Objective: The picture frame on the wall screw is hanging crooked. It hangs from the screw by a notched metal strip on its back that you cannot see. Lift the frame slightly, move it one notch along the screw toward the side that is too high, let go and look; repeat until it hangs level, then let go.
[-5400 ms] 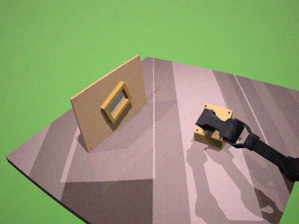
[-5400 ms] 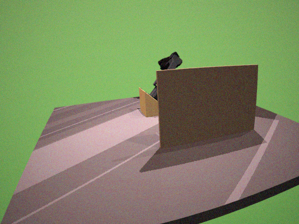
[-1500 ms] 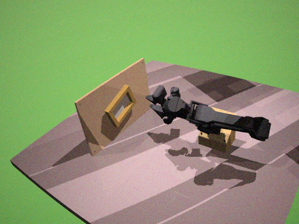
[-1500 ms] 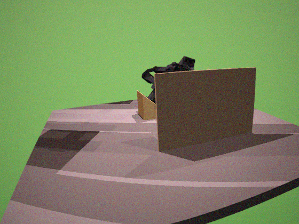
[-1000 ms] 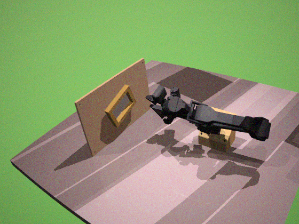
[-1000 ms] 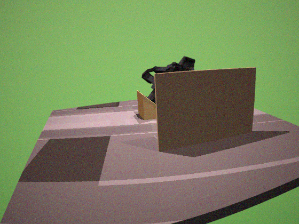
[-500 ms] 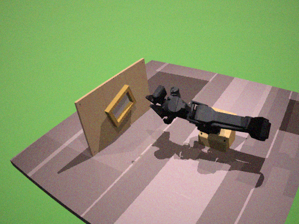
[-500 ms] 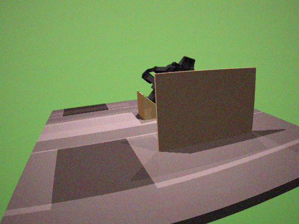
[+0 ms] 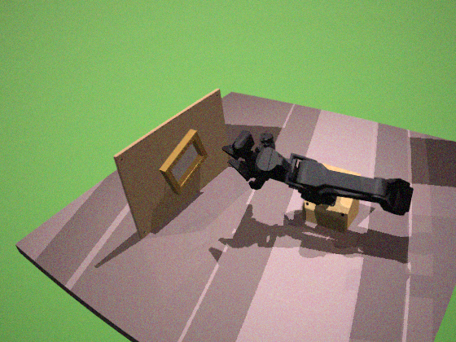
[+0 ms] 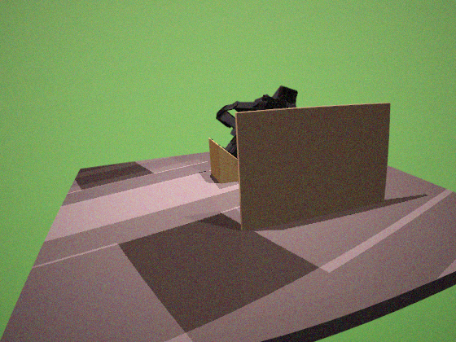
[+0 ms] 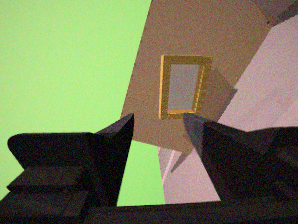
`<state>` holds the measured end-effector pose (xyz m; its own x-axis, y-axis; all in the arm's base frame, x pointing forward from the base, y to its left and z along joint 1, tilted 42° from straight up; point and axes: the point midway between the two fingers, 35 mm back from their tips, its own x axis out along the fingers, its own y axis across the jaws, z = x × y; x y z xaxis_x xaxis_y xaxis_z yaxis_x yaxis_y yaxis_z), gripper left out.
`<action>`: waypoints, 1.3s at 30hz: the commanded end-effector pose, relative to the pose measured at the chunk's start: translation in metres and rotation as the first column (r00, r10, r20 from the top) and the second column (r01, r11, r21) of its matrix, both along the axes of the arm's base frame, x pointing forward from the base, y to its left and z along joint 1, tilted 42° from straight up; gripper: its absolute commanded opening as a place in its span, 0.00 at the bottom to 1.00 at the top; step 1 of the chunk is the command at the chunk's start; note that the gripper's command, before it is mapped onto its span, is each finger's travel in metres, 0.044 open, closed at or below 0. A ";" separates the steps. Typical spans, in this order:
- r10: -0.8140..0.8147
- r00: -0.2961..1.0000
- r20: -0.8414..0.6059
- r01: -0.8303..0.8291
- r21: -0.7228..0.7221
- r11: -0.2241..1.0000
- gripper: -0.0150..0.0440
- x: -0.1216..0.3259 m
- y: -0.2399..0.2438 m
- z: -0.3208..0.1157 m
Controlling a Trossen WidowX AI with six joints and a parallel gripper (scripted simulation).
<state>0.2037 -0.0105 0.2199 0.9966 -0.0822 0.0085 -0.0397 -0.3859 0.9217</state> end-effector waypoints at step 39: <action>-0.002 1.000 0.002 0.002 0.005 1.000 0.69 0.076 0.019 -0.031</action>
<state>0.2786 0.0091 0.1883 0.9967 -0.0807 0.0087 -0.0393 -0.3866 0.9214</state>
